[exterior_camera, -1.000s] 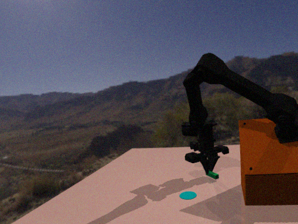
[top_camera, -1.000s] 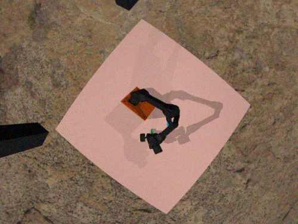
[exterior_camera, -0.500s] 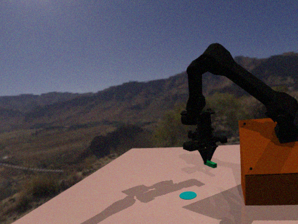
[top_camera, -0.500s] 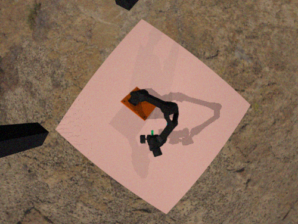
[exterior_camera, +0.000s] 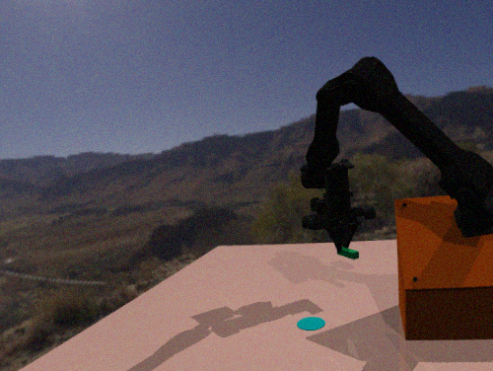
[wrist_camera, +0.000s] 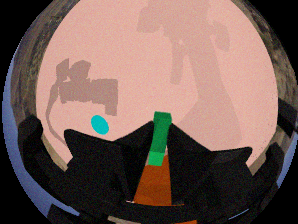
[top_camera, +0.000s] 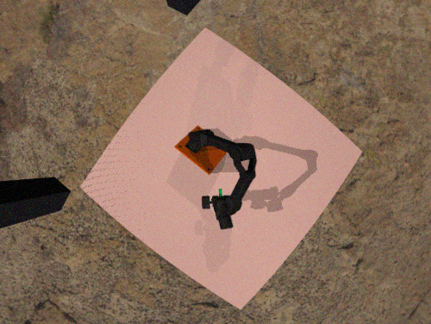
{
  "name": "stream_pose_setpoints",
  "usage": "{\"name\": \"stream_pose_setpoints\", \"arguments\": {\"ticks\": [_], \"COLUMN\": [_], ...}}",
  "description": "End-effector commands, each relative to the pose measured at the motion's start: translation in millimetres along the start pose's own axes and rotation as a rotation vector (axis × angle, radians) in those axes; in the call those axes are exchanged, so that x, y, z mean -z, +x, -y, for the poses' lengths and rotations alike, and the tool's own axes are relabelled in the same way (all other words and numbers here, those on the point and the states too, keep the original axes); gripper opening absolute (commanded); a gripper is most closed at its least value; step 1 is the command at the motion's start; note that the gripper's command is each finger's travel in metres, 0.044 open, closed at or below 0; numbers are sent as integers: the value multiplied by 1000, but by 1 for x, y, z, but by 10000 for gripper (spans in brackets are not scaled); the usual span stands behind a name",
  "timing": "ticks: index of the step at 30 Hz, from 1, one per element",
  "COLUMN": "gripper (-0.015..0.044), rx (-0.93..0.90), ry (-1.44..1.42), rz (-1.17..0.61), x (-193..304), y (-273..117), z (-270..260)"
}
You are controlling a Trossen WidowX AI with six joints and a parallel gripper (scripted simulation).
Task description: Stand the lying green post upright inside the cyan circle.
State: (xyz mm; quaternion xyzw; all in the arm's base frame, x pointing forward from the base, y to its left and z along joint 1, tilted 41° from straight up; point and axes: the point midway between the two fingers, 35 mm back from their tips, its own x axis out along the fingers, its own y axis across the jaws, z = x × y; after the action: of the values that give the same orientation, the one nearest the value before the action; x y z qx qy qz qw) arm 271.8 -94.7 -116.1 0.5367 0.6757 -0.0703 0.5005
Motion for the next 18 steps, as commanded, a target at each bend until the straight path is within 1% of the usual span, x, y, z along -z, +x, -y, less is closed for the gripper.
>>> {"name": "stream_pose_setpoints", "arguments": {"ticks": [1, 5, 18], "gripper": [23, 23, 23], "rx": [4, 4, 9], "ry": [-10, -11, -26], "rz": [9, 9, 16], "x": [0, 0, 11], "y": [-14, -16, -22], "z": [-1, -2, -39]}}
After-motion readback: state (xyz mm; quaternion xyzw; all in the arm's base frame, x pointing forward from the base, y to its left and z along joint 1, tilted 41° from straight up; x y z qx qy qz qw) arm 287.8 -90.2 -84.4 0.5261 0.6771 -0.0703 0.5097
